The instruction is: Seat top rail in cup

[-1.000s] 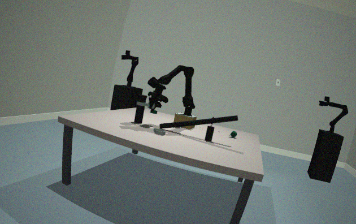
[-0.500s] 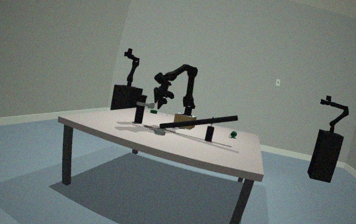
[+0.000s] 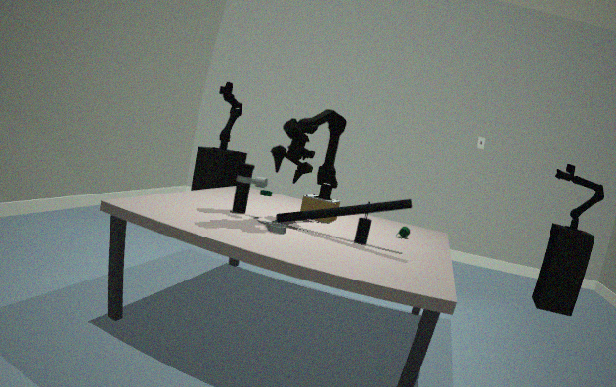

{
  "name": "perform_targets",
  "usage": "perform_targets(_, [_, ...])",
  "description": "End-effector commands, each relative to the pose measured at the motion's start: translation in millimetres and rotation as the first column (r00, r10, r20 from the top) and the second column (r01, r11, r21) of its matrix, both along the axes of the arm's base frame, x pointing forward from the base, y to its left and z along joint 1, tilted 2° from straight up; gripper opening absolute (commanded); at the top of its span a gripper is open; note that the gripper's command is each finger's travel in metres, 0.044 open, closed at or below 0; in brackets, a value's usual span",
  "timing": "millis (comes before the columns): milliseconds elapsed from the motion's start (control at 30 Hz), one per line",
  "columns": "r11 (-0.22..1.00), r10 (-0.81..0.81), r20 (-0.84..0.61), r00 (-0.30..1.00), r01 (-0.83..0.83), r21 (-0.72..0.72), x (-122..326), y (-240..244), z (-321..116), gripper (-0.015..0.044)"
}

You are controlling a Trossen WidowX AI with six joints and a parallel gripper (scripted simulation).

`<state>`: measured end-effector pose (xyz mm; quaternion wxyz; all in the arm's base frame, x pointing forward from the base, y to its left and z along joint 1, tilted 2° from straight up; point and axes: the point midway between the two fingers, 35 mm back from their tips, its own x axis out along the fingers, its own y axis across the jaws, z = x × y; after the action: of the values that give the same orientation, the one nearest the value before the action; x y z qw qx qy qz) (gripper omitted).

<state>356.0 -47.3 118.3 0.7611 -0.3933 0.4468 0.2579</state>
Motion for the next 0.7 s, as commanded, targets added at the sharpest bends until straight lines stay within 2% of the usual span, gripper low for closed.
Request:
perform_targets(0, [0.909,-0.374,-0.038,0.927,0.374,0.183,-9,30,29,0.044])
perform_targets(167, [0.681,-0.652,-0.135,0.746,0.654,0.33,-22,56,51,0.044])
perform_targets(233, [0.603,-0.709,-0.167,0.685,0.711,0.361,-26,62,56,0.044])
perform_targets(667, [0.581,-0.722,-0.18,0.668,0.727,0.365,-26,64,56,0.044])
